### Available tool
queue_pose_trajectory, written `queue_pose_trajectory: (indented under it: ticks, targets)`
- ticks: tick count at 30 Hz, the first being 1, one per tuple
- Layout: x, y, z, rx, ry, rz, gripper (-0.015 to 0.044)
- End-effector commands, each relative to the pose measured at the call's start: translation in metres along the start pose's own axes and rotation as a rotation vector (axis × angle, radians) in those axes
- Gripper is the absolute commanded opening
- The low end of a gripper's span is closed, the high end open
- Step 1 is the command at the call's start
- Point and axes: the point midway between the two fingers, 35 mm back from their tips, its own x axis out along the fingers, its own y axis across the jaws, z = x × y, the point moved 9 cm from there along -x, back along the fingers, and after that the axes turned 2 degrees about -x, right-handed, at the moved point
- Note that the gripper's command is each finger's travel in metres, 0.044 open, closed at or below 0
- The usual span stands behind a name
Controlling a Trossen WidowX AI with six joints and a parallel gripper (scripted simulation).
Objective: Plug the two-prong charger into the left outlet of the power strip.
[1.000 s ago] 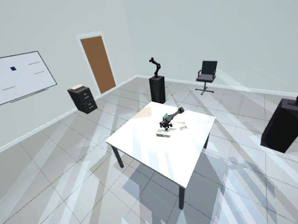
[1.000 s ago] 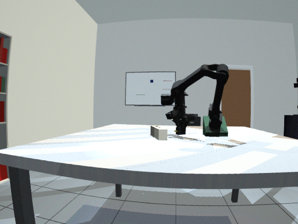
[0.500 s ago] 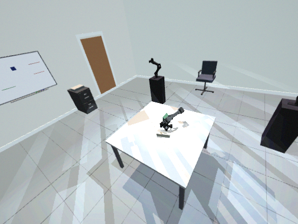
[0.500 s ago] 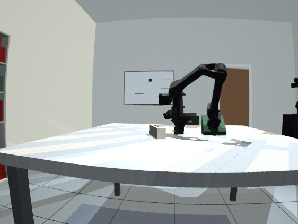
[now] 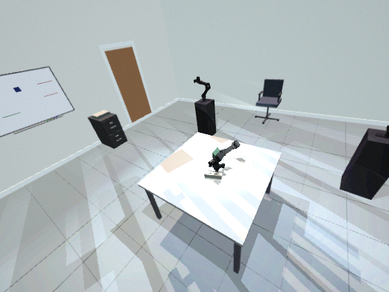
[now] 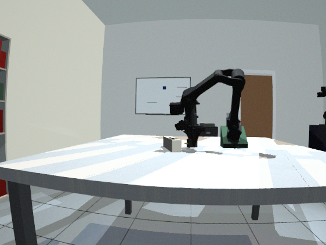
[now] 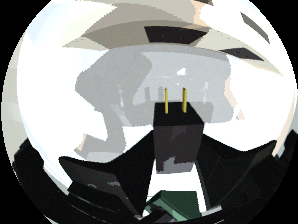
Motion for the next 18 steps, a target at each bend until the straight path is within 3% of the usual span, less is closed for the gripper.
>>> queue_pose_trajectory:
  ticks: [1,18]
  targets:
    - [0.0,-0.001,0.007,0.014,-0.003,0.003,0.0]
    - [0.001,0.0,0.027,0.045,-0.003,0.006,0.0]
